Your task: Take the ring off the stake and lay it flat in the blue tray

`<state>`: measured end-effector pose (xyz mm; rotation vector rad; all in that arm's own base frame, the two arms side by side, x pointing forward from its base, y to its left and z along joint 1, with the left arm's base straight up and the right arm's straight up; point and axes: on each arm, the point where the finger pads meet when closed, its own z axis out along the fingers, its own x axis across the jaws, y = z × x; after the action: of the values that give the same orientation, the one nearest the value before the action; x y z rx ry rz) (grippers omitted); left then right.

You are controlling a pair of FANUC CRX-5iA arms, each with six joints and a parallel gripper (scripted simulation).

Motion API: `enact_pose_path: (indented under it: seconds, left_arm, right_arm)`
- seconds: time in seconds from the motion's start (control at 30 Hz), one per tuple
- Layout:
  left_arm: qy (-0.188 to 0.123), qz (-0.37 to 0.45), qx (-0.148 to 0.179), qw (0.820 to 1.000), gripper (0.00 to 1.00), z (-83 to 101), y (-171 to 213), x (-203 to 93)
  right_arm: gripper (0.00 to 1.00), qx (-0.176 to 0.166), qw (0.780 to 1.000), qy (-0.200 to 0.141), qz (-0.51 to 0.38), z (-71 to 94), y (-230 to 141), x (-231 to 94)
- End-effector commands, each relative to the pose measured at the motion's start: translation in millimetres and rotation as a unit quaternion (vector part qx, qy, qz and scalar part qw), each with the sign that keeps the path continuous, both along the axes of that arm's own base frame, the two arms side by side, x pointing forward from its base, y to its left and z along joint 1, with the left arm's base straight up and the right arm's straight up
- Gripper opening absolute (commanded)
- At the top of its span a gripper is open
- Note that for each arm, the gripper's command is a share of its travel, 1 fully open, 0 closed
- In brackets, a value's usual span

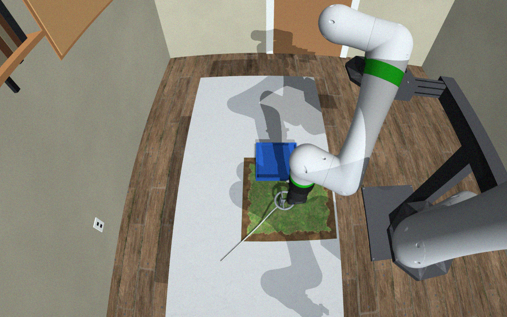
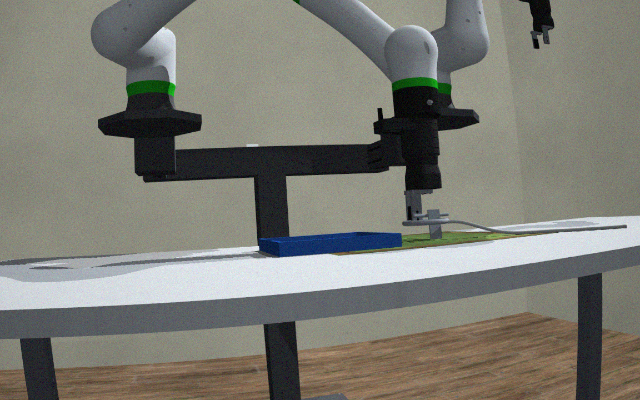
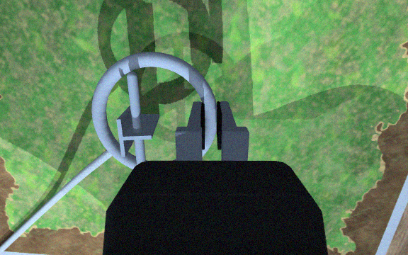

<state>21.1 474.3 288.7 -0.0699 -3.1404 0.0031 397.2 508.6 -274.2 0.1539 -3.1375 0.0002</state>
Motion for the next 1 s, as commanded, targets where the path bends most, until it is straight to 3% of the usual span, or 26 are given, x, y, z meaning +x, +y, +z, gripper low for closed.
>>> enact_pose_path:
  seconds: [0.0, 0.33, 0.6, 0.97]
  left_arm:
    - [0.0, 0.0, 0.001, 1.0, 1.0, 0.9, 0.2, 0.2]
    - [0.0, 0.0, 0.001, 1.0, 1.0, 0.9, 0.2, 0.2]
    - [0.0, 0.0, 0.001, 1.0, 1.0, 0.9, 0.2, 0.2]
    - [0.0, 0.0, 0.001, 1.0, 1.0, 0.9, 0.2, 0.2]
  right_arm:
    - [0.0, 0.001, 1.0, -0.001, 0.0, 1.8, -0.8, 1.0]
    - [0.0, -0.007, 1.0, -0.001, 0.0, 1.6, -1.0, 0.9]
    - [0.0, -0.05, 0.999, -0.006, 0.0, 1.4, 0.1, 0.9]
    - [0.0, -0.057, 0.998, -0.006, 0.0, 4.3, 0.6, 4.2]
